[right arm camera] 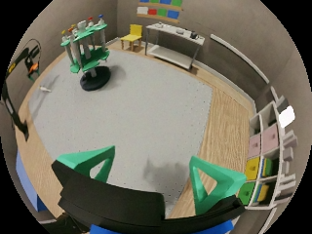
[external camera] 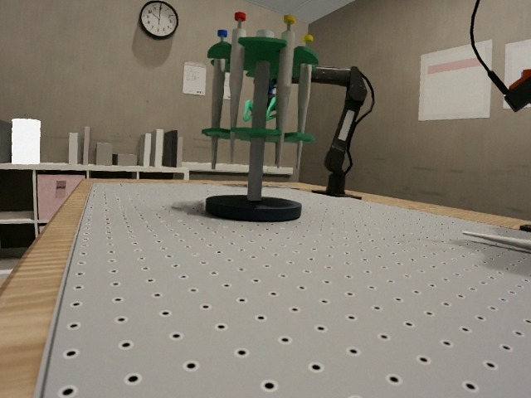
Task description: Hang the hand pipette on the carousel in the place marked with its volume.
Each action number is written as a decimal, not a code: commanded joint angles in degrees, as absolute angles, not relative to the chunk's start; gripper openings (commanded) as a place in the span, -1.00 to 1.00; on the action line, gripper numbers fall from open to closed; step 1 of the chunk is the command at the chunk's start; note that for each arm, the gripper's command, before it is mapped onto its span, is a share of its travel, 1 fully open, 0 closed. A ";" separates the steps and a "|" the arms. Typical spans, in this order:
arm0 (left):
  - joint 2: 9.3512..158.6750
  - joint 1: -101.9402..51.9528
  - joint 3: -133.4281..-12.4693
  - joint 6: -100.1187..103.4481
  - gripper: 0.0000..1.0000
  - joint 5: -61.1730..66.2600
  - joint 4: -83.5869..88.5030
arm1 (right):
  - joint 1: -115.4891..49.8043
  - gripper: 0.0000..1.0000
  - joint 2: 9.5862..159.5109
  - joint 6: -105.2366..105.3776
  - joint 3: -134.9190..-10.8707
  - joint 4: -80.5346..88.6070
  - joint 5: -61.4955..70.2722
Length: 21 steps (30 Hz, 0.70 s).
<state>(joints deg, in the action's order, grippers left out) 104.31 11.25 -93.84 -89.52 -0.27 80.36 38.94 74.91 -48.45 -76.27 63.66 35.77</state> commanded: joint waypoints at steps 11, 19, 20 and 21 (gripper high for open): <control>103.76 11.34 -95.47 -89.63 0.09 0.01 81.05 | 39.58 1.00 75.47 -49.05 -76.85 63.14 37.11; 96.10 21.85 -98.66 -85.91 1.00 9.12 85.07 | 39.58 1.00 75.47 -49.05 -76.85 63.14 37.11; 95.58 23.22 -99.36 -85.50 1.00 10.30 85.68 | 39.58 1.00 75.47 -49.05 -76.85 63.14 37.11; 95.12 24.60 -100.11 -85.08 1.00 11.49 86.33 | 39.58 1.00 75.47 -49.05 -76.85 63.14 37.11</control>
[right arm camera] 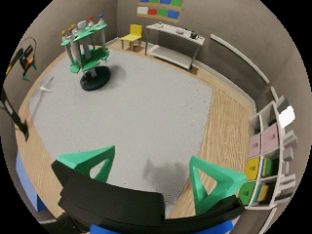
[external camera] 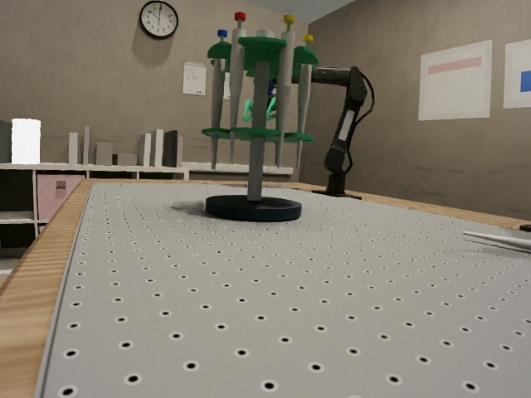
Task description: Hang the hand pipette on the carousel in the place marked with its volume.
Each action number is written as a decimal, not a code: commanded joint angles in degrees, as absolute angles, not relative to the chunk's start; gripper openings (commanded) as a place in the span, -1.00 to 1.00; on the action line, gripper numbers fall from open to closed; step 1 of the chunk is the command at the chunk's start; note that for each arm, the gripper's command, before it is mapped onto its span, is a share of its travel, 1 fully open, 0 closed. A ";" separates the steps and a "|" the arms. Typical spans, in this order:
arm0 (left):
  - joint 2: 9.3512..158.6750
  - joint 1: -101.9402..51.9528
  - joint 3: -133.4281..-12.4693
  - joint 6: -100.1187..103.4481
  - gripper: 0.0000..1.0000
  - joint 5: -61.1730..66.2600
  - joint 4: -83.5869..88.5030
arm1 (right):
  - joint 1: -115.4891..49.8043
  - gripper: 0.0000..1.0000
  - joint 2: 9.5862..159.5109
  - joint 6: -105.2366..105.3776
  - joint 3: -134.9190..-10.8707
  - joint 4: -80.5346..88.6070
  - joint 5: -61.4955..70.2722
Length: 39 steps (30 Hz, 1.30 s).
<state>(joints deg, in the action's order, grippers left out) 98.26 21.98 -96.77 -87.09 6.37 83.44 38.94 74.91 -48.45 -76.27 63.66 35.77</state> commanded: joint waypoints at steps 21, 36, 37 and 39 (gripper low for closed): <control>84.41 41.30 -89.78 -65.89 1.00 32.79 77.98 | 39.58 1.00 75.47 -49.05 -76.85 63.14 37.11; 76.02 40.29 -75.85 -46.81 0.09 34.19 63.90 | 39.58 1.00 75.47 -49.05 -76.85 63.14 37.11; 78.38 38.99 -75.43 -45.40 0.09 32.48 64.09 | 39.58 1.00 75.47 -49.05 -76.85 63.14 37.11; 79.64 36.59 -75.15 -42.72 0.09 29.64 64.63 | 39.58 1.00 75.47 -49.05 -76.85 63.14 37.11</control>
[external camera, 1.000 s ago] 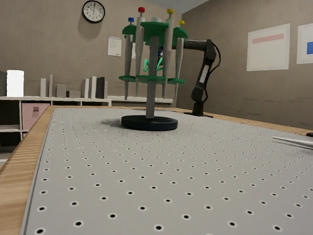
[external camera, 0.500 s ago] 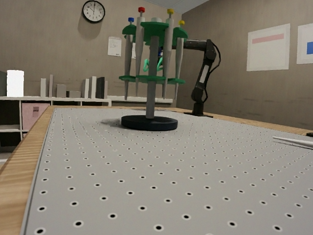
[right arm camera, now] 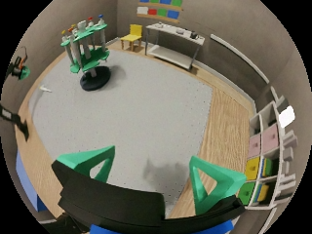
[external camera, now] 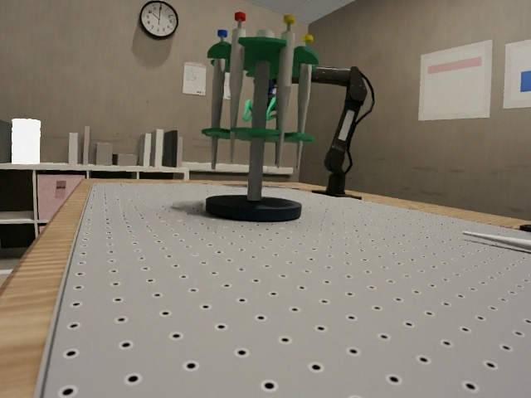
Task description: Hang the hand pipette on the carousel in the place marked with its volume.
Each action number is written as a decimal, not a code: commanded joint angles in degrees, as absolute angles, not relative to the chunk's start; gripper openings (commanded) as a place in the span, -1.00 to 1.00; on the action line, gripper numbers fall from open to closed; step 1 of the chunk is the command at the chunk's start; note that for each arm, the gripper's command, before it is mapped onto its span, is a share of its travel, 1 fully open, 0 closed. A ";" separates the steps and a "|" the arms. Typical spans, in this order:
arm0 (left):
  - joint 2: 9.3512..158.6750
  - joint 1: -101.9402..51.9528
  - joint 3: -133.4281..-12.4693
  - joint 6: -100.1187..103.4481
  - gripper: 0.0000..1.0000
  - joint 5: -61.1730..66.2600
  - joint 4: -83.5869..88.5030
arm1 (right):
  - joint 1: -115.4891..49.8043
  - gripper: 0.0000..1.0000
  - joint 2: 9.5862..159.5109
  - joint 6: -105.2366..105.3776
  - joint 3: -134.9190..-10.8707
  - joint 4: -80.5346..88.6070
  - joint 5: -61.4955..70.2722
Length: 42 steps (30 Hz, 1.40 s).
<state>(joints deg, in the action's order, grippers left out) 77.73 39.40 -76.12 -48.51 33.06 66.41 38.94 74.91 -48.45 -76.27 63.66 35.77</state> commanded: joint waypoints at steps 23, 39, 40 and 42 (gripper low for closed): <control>100.12 13.03 -89.95 -4.46 0.09 3.15 75.52 | 39.58 1.00 75.47 -49.05 -76.85 63.14 37.11; 101.88 11.79 -94.56 10.55 0.09 -0.10 80.36 | 39.58 1.00 75.47 -49.05 -76.85 63.14 37.11; 101.88 11.83 -94.55 12.54 0.09 -0.04 80.35 | 39.58 1.00 75.47 -49.05 -76.85 63.14 37.11; 101.88 11.91 -94.57 16.54 0.09 0.08 80.12 | 39.58 1.00 75.47 -49.05 -76.85 63.14 37.11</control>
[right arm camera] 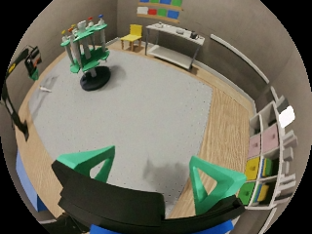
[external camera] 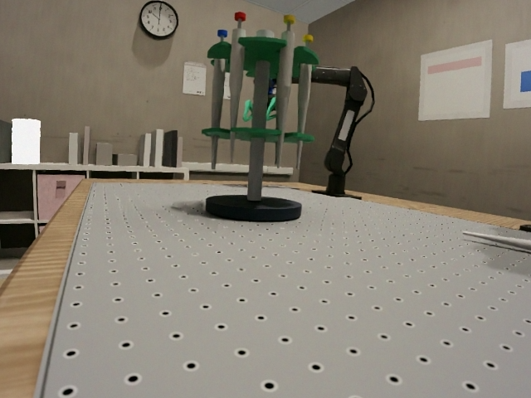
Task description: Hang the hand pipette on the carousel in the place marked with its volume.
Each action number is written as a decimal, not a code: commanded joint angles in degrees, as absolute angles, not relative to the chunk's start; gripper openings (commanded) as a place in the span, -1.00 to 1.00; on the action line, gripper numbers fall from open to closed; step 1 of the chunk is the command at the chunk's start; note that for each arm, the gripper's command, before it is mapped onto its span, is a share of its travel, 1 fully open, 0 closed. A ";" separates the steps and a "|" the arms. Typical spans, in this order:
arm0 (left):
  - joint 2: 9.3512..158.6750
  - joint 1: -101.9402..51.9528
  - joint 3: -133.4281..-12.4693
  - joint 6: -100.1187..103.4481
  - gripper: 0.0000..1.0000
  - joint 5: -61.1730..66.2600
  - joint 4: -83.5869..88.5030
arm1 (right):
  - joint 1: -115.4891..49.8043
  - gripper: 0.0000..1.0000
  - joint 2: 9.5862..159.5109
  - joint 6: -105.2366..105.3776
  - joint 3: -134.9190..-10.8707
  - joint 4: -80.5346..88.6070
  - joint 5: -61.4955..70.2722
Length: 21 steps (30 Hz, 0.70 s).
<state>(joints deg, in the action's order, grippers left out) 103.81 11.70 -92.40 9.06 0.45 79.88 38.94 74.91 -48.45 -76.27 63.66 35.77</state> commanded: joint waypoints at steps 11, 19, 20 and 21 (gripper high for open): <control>101.90 11.84 -94.61 31.59 0.09 -0.03 80.02 | 39.58 1.00 75.47 -49.05 -76.85 63.14 37.11; 101.87 11.98 -94.57 47.98 0.09 0.19 79.99 | 39.58 1.00 75.47 -49.05 -76.85 63.14 37.11; 101.87 11.99 -94.57 50.04 0.09 0.21 79.99 | 39.58 1.00 75.47 -49.05 -76.85 63.14 37.11; 101.87 12.00 -94.57 52.10 0.09 0.23 79.99 | 39.58 1.00 75.47 -49.05 -76.85 63.14 37.11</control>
